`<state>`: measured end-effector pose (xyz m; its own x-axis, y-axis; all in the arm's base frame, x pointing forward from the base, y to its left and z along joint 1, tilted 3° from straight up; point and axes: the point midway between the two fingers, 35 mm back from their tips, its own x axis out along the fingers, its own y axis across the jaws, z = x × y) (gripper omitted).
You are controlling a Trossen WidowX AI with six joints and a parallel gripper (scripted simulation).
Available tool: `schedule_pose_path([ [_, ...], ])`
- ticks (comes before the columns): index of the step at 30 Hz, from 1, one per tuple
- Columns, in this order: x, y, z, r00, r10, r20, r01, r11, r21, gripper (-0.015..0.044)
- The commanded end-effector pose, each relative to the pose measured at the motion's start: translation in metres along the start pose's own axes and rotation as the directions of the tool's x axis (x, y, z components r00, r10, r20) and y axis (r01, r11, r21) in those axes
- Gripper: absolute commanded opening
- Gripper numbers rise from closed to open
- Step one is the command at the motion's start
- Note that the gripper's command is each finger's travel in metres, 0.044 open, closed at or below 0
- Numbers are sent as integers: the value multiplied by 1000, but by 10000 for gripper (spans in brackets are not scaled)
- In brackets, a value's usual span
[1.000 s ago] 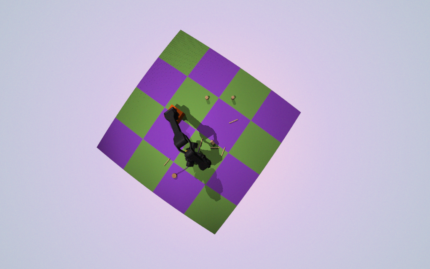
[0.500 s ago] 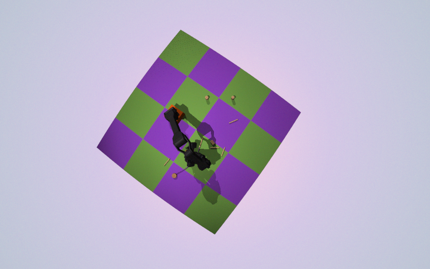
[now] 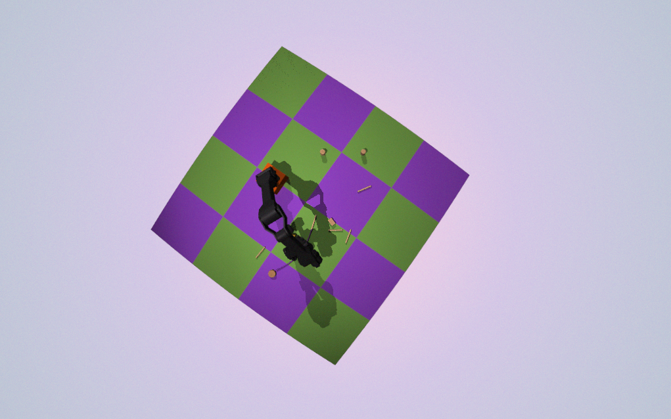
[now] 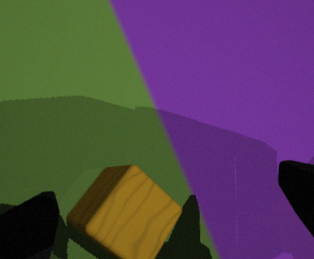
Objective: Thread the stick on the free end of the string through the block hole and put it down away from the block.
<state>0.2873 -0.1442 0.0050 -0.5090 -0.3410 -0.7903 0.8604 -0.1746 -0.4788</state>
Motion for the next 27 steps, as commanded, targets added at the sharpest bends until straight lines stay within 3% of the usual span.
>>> schedule_pose_path([
  [1,0,-6,0,986,114,-124,-166,771,-615,440],
  [6,-2,-9,2,967,184,-177,-247,501,-829,440],
  [14,-6,-12,4,932,278,-234,-261,64,-963,440],
  [21,-10,-14,6,892,360,-273,-156,-323,-934,440],
  [27,-14,-16,8,855,425,-297,19,-598,-802,440],
])
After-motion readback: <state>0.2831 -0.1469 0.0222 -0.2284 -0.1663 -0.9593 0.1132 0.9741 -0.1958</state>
